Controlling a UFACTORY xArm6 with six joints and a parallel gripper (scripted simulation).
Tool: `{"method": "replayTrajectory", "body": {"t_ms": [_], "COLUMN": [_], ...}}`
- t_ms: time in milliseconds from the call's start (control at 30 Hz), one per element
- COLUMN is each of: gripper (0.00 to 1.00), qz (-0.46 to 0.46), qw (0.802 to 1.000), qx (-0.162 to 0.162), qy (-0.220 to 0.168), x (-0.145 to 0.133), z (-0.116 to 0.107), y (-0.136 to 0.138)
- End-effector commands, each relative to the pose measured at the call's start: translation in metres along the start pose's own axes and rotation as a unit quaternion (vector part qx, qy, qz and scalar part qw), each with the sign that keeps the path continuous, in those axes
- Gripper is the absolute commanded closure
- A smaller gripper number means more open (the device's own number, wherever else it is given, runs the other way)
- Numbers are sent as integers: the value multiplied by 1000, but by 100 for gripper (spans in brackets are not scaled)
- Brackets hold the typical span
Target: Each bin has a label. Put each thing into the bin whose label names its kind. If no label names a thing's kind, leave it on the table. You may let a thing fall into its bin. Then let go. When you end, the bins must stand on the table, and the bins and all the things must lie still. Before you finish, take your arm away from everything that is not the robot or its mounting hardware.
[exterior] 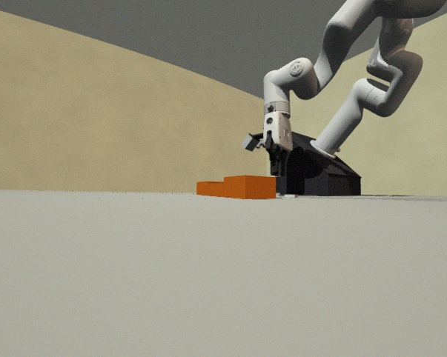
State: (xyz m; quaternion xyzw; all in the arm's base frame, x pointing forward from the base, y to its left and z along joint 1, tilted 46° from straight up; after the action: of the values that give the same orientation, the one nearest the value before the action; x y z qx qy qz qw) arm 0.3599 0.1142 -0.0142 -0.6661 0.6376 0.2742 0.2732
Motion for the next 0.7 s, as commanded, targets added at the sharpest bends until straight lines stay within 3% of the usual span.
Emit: {"method": "replayTrajectory", "body": {"t_ms": [0,667], "gripper": [100,100], "qz": [0,0], "qw": [1000,1000], "qx": [0,0], "qy": [0,0], "x": [0,4], "z": [-4,-10], "y": [-1,-4]}}
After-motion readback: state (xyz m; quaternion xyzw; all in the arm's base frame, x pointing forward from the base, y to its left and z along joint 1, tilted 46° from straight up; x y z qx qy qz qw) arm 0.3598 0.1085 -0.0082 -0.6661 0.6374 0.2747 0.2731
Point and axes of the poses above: the point where the finger pads meet when closed, its own z axis out along the fingers, its own y axis across the jaws, x = y × z, the point moved 3 cm from there along -z, back along the fingers, and after that the axes turned 15 degrees about z, right-handed, at the moved point
